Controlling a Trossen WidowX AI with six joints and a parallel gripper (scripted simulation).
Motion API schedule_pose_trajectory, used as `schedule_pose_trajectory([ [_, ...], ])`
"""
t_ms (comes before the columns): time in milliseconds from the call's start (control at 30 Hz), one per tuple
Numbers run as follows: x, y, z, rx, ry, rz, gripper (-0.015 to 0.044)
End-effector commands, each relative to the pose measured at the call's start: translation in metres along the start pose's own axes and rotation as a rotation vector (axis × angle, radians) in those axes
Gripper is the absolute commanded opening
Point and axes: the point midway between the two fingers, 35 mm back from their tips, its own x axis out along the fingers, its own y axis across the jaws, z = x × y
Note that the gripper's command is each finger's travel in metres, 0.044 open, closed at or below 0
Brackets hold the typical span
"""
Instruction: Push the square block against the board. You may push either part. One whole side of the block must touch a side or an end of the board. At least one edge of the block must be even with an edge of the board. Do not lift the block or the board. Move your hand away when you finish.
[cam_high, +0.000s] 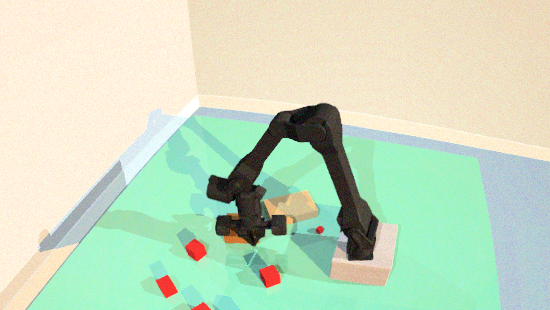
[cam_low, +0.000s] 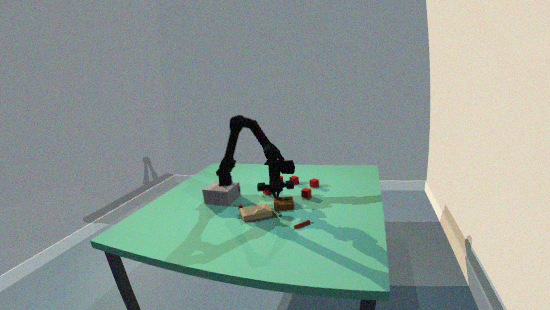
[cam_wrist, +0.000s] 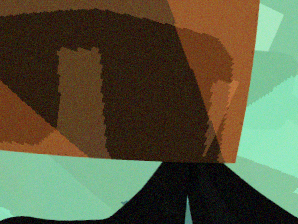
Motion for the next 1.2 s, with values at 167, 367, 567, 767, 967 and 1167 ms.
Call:
schedule_pose_trajectory([
  [167, -0.001, 0.003, 0.009, -0.001, -0.004, 0.005, 0.0],
  [367, -0.001, 0.003, 0.014, -0.001, -0.004, 0.005, 0.0],
  [567, -0.001, 0.004, 0.019, -0.001, -0.005, 0.005, 0.0],
  [767, -0.001, 0.004, 0.024, -0.001, -0.005, 0.005, 0.0],
  [967, -0.002, 0.005, 0.029, -0.001, -0.005, 0.005, 0.0],
  [1167, -0.002, 0.005, 0.033, -0.001, -0.006, 0.005, 0.0],
])
